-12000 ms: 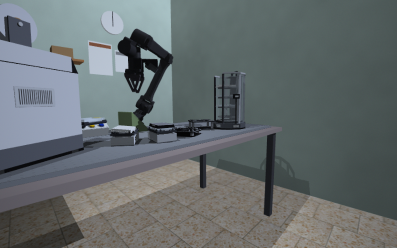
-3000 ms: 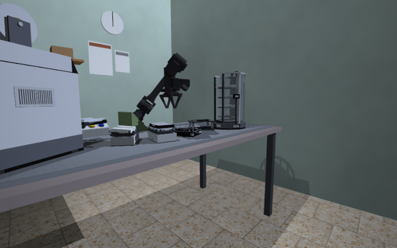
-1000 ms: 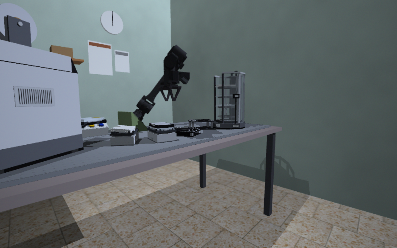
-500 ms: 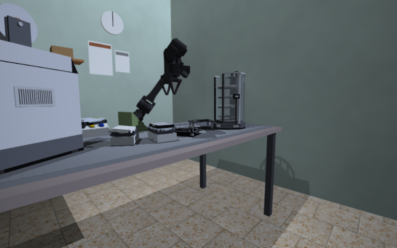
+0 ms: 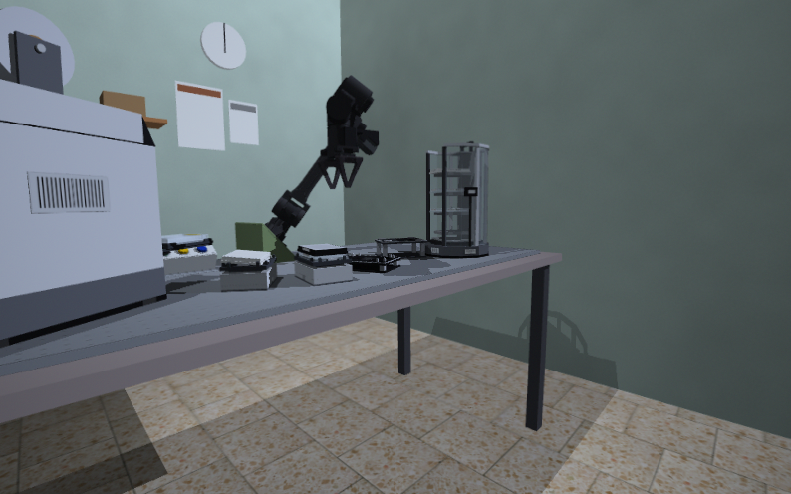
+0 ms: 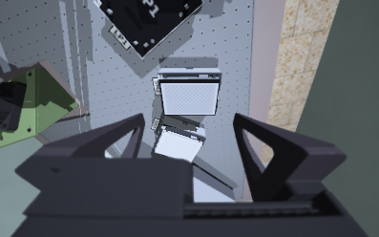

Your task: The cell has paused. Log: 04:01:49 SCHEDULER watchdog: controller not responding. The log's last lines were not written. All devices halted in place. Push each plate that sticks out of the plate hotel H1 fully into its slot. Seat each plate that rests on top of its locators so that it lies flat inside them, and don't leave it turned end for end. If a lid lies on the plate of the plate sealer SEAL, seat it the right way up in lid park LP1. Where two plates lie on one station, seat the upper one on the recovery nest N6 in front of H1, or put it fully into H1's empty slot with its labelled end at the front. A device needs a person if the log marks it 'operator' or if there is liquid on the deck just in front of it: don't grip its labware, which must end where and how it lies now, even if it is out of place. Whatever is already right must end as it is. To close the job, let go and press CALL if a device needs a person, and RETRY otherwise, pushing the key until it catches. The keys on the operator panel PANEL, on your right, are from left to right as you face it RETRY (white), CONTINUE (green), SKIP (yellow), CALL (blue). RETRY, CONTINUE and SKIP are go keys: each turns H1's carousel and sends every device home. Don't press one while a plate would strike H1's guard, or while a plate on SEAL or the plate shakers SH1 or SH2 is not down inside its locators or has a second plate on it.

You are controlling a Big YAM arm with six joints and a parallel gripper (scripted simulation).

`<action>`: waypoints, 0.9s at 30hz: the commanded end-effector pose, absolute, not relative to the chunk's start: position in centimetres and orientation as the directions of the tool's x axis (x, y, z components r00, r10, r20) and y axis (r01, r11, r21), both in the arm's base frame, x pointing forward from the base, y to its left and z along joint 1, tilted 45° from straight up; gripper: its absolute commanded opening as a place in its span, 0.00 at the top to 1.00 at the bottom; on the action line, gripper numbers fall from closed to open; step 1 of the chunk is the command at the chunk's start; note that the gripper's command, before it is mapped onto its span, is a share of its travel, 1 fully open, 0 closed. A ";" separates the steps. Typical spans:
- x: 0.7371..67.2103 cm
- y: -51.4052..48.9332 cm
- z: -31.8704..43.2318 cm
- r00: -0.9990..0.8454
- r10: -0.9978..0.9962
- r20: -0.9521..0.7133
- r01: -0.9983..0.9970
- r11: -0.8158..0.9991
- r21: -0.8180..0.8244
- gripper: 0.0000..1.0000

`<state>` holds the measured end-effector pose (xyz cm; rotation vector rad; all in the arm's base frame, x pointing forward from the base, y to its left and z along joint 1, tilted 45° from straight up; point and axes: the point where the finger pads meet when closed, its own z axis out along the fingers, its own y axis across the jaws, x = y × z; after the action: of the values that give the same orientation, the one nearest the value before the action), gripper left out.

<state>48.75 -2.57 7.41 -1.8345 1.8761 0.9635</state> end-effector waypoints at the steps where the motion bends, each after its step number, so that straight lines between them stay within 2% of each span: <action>1: 50.6 -3.4 9.0 -0.059 -0.747 -0.662 -0.984 -0.069 0.165 0.00; 21: 50.6 -3.4 9.0 -0.059 -0.747 -0.662 -0.984 -0.069 0.165 0.00; 27: 48.5 -0.5 9.9 -0.280 -0.742 -0.610 -0.938 0.075 0.339 0.00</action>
<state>48.79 -2.44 8.21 -1.7528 1.9724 0.9865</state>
